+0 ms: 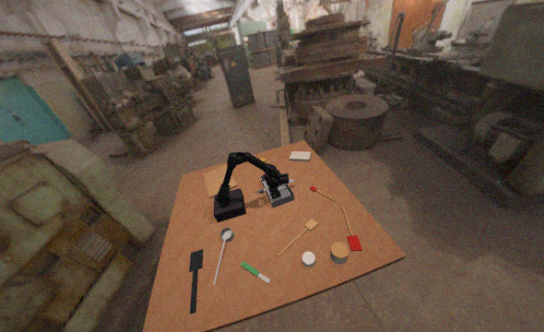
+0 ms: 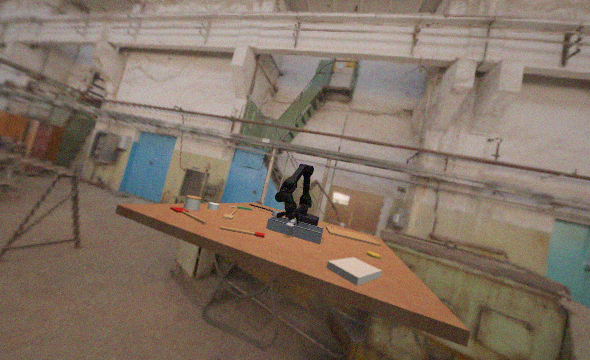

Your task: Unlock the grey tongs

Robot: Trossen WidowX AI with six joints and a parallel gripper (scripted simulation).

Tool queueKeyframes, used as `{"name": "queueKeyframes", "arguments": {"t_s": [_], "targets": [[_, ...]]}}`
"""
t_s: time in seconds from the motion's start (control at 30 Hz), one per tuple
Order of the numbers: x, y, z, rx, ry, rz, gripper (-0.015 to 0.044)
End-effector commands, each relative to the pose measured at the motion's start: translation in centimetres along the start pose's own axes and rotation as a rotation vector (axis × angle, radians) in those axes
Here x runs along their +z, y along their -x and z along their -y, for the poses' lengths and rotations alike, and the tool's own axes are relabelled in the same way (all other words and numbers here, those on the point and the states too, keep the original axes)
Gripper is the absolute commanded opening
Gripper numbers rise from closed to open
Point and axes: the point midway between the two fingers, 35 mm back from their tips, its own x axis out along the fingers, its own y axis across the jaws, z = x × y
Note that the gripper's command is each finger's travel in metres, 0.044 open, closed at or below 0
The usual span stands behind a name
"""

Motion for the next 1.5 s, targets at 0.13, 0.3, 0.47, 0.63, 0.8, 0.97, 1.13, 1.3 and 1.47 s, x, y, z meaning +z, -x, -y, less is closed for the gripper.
{"name": "queueKeyframes", "arguments": {"t_s": [0.13,0.3,0.47,0.63,0.8,0.97,1.13,1.3,1.47], "targets": [[0.2,6.2,-3.5,-0.001,0.007,0.016,-0.0150],[0.2,6.2,-3.5,-0.001,0.007,0.016,-0.0150],[0.2,6.2,-3.5,-0.001,0.007,0.016,-0.0150],[0.0,5.9,-3.5,-0.069,-0.028,0.002,-0.0150],[-0.2,5.5,-3.5,-0.214,-0.101,-0.005,-0.0150],[-0.2,5.4,-3.5,-0.360,-0.175,0.021,-0.0150],[-0.1,5.6,-3.6,-0.494,-0.244,0.076,-0.0150],[-0.1,5.7,-3.7,-0.512,-0.254,0.086,-0.0150],[-0.1,5.7,-3.7,-0.512,-0.254,0.086,-0.0150]]}}
